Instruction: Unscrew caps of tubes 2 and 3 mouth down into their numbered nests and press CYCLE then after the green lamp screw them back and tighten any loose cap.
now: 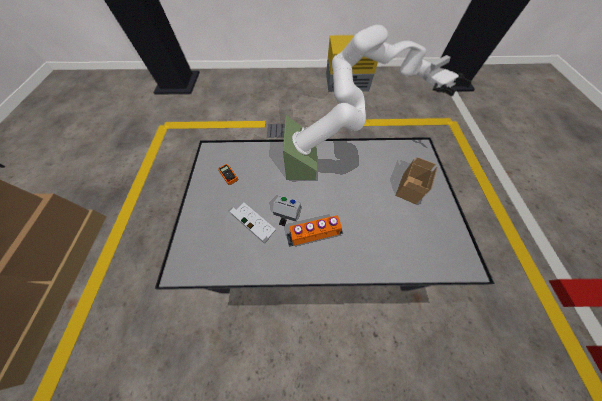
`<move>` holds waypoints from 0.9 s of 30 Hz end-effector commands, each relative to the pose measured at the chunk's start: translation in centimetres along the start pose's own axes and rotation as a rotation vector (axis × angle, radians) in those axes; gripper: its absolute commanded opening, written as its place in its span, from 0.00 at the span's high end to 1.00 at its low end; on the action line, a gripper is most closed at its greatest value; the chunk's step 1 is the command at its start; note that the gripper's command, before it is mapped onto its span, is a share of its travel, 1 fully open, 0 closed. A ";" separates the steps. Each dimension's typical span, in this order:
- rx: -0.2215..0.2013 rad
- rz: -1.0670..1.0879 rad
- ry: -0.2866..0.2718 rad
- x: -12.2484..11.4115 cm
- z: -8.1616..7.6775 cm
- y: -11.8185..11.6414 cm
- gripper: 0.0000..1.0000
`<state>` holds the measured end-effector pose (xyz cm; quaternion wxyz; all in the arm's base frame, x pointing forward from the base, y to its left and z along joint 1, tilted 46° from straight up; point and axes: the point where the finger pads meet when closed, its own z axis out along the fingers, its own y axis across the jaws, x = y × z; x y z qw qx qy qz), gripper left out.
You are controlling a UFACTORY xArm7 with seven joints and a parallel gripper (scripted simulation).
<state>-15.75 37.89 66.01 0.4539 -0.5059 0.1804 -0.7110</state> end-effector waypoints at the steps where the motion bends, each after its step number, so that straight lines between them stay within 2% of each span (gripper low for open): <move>1: -0.001 0.005 0.000 0.2 0.0 -0.1 0.00; 17: -0.001 0.005 0.000 0.2 0.0 -0.1 0.00; 18: -0.001 0.005 0.000 0.2 0.0 -0.1 0.54; 27: -0.001 0.005 0.000 0.2 0.0 -0.1 0.54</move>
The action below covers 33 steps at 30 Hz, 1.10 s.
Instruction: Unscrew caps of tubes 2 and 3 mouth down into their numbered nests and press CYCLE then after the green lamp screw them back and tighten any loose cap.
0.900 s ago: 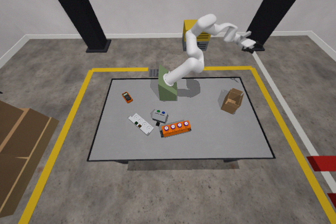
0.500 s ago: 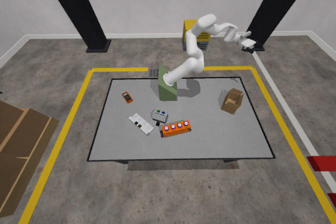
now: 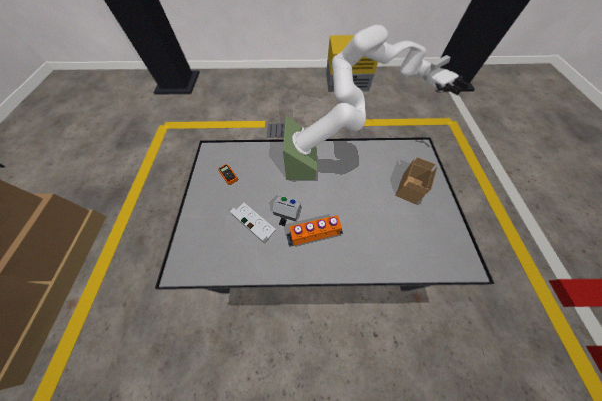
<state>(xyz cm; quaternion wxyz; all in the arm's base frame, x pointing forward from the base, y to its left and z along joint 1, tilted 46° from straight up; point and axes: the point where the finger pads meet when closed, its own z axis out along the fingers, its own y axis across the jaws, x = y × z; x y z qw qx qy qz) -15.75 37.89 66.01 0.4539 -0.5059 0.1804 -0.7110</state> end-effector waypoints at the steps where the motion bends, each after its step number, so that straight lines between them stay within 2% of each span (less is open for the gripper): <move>1: -0.001 0.005 0.000 0.2 0.0 -0.1 0.54; 24: -0.001 0.005 0.000 0.2 0.0 -0.1 0.54; 25: -0.012 0.014 -0.008 0.2 0.1 0.8 0.54; 29: -0.126 -0.035 -0.056 0.1 2.0 1.3 0.54; 30: -0.139 -0.041 -0.062 0.1 2.5 1.4 0.54; 33: -0.139 -0.041 -0.062 0.0 4.0 1.8 0.54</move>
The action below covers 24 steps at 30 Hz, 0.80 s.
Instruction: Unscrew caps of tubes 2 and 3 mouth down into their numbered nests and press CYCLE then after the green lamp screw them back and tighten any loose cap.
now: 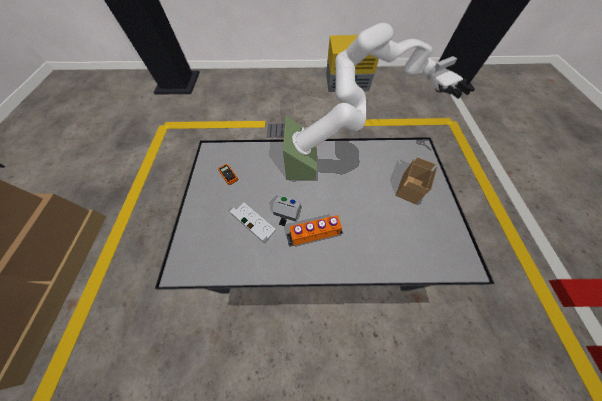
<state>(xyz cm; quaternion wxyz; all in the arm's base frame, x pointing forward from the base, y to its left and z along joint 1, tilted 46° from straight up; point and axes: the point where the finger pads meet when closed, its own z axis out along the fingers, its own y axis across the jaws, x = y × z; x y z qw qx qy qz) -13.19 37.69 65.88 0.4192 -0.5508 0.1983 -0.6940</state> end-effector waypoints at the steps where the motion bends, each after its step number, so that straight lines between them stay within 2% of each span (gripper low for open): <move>1: -0.032 -0.008 -0.010 0.2 2.3 0.3 0.54; 4: -0.032 -0.008 -0.009 0.2 3.7 0.6 0.54; 5: -0.032 -0.008 -0.009 0.2 3.7 0.6 0.54; 6: -0.060 -0.017 -0.024 0.2 4.1 0.8 0.54; 8: -0.060 -0.017 -0.024 0.2 4.1 0.8 0.54; 12: -0.165 -0.051 -0.078 0.1 6.0 1.5 0.54; 19: -0.165 -0.051 -0.078 -0.1 9.2 2.9 0.54; 20: -0.165 -0.051 -0.078 -0.1 9.3 2.9 0.54; 23: -0.249 -0.075 -0.126 -0.2 10.6 3.7 0.54; 24: -0.249 -0.075 -0.126 -0.2 10.6 3.7 0.54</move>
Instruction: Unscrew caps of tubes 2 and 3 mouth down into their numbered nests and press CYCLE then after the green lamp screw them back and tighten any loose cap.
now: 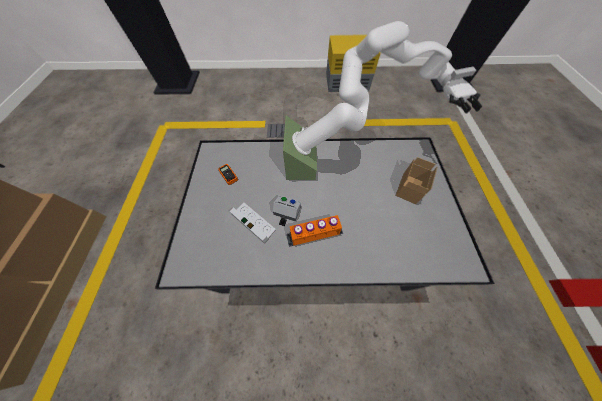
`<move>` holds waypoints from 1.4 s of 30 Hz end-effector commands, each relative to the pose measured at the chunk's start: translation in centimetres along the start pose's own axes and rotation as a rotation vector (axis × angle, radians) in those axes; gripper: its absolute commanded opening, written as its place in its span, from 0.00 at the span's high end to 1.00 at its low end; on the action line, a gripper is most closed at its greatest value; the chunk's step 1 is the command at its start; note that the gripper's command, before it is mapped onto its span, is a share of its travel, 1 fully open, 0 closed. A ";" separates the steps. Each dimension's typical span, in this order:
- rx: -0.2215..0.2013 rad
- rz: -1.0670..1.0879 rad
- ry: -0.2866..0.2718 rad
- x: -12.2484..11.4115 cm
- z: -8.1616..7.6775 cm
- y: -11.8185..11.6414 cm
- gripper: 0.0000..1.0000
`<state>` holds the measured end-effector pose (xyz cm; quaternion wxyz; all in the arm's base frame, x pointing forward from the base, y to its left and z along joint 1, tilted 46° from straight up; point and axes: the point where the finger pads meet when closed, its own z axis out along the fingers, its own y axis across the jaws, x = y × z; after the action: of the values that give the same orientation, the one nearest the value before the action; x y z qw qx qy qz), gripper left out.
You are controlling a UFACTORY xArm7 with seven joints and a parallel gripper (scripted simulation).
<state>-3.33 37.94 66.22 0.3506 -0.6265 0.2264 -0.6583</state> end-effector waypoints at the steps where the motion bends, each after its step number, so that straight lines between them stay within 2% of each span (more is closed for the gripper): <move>1: -0.056 -0.011 -0.033 0.3 1.3 0.2 0.54; 3: -0.100 -0.024 -0.059 0.3 2.3 0.5 0.54; 10: -0.100 -0.024 -0.059 0.2 5.6 1.6 0.54; 11: -0.100 -0.024 -0.059 0.2 5.6 1.6 0.54; 15: -0.209 -0.050 -0.132 0.1 7.4 2.4 0.54; 16: -0.222 -0.054 -0.141 0.1 7.9 2.6 0.54; 18: -0.222 -0.054 -0.141 0.1 7.9 2.6 0.54; 24: -0.222 -0.054 -0.140 0.0 10.6 3.8 0.54; 26: -0.222 -0.054 -0.140 0.0 10.9 4.0 0.54; 30: -0.327 -0.074 -0.219 -0.1 12.6 5.0 0.54; 31: -0.337 -0.076 -0.227 -0.1 13.1 5.2 0.54; 33: -0.337 -0.076 -0.227 -0.2 13.9 5.7 0.54; 35: -0.337 -0.076 -0.227 -0.2 13.9 5.7 0.54; 39: -0.337 -0.076 -0.227 -0.3 15.7 6.7 0.54; 41: -0.337 -0.076 -0.227 -0.3 15.9 6.8 0.54; 42: -0.362 -0.079 -0.248 -0.3 16.3 7.1 0.54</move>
<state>12.80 36.13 62.76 0.2370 -0.7552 0.2678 -0.5494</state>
